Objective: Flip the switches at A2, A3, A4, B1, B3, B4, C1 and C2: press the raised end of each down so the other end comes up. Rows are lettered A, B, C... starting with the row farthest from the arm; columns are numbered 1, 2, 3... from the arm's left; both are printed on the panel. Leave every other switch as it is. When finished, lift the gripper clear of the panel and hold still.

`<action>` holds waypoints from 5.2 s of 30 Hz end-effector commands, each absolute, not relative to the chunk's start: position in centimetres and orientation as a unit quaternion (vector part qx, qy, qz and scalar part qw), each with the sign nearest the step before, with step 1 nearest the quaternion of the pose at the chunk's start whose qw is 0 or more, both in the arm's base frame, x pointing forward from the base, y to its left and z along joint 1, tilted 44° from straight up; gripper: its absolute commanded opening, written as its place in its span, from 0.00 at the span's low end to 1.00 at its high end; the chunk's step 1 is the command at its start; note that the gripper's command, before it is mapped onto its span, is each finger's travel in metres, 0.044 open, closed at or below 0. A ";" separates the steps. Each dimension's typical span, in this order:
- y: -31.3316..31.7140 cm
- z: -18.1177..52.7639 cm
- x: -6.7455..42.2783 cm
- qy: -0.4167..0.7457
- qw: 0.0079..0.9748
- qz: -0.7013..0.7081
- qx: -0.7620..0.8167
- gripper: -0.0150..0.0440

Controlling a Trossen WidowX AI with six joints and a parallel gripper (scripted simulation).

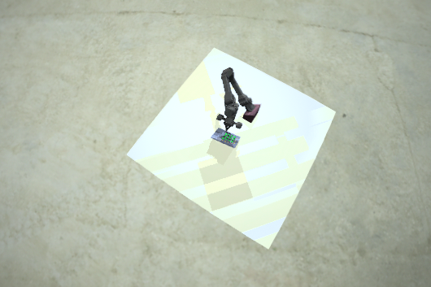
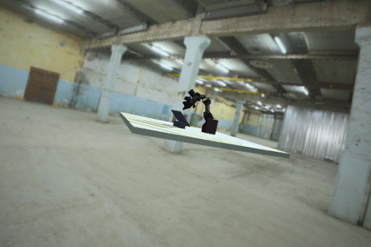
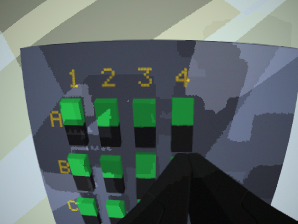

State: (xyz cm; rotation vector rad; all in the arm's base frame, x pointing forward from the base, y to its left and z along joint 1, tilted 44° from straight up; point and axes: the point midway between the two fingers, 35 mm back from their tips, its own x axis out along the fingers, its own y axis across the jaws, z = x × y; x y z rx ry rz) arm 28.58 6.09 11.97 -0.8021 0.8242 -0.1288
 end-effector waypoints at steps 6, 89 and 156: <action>8.7 5.9 24.2 0.389 0.837 -0.061 -0.379 0.25; 6.2 2.3 28.5 0.398 0.833 -0.067 -0.379 0.25; 2.7 6.3 26.2 0.377 0.842 -0.057 -0.382 0.25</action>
